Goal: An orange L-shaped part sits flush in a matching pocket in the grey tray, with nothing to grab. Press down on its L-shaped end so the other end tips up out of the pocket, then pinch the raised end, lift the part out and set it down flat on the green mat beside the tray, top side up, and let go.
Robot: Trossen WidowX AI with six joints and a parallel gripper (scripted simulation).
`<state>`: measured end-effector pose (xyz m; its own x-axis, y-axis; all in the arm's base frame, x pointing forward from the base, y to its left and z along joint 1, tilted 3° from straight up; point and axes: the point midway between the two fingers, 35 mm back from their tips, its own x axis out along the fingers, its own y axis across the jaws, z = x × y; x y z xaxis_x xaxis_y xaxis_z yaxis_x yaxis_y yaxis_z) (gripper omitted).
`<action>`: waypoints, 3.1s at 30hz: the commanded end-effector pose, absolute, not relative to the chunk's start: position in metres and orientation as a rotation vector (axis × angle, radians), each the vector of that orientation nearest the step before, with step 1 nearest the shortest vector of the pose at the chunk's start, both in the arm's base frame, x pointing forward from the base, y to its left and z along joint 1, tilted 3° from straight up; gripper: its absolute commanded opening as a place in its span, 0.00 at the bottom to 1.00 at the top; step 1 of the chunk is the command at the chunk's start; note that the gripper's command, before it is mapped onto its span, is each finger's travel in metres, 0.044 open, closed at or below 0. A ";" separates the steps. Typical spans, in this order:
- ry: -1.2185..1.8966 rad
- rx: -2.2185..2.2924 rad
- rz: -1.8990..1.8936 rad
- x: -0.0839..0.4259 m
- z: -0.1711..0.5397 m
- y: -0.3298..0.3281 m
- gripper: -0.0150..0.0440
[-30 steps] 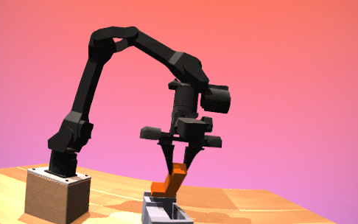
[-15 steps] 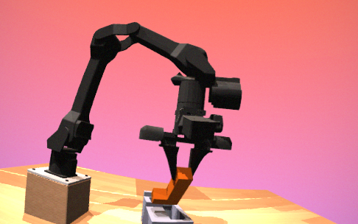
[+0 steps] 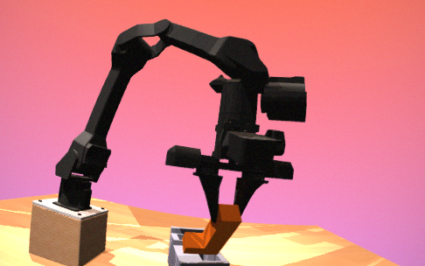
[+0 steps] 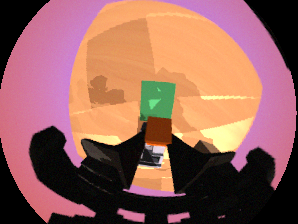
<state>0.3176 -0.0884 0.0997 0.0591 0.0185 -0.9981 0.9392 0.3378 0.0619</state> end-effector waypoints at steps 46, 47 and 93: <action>1.310 0.987 -0.899 0.335 0.052 -0.134 0.25; 1.310 0.987 -0.899 0.335 0.050 -0.134 0.25; 1.310 0.983 -0.900 0.337 0.058 -0.136 0.88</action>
